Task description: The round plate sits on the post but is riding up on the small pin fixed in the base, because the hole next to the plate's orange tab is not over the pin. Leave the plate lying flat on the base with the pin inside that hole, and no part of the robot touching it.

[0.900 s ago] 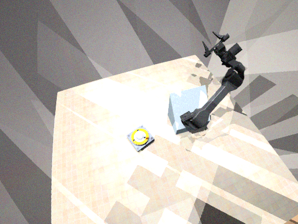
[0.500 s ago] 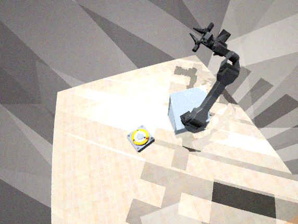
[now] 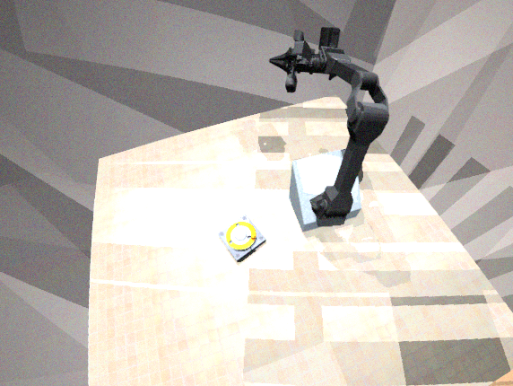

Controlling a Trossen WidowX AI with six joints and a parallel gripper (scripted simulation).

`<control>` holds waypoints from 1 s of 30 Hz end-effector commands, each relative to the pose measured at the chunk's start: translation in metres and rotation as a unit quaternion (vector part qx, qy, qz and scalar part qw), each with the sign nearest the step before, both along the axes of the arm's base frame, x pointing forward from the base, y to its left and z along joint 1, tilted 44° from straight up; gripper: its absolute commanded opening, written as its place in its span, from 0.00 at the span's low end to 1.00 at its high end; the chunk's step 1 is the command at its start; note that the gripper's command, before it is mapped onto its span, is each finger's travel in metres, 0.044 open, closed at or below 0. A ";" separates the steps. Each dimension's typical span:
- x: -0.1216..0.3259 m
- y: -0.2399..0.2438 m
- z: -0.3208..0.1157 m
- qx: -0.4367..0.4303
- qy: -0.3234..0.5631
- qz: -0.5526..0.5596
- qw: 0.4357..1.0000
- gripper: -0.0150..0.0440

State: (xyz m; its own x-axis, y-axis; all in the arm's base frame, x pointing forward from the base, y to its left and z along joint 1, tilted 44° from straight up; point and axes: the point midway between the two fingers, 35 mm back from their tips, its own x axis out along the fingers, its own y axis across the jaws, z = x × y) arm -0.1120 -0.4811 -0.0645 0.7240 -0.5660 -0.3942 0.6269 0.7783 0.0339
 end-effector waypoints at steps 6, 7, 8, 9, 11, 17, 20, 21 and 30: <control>0.135 0.024 0.021 0.126 -0.009 0.098 0.987 0.25; 0.147 0.029 0.023 0.136 -0.008 0.106 0.985 0.25; 0.165 0.036 0.026 0.154 -0.005 0.121 0.981 0.25; 0.186 0.047 0.030 0.175 -0.001 0.138 0.975 0.25; 0.214 0.064 0.035 0.204 0.006 0.162 0.965 0.25; 0.281 0.123 0.048 0.281 0.038 0.224 0.933 0.25; 0.312 0.164 0.056 0.323 0.066 0.258 0.908 0.25; 0.321 0.179 0.059 0.336 0.076 0.269 0.899 0.25; 0.353 0.304 0.071 0.429 0.188 0.347 0.813 0.25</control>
State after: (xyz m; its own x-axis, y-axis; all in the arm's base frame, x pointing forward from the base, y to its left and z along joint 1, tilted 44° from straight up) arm 0.2385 -0.2193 0.0027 0.5864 0.4472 -0.6753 0.1443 0.7627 0.6304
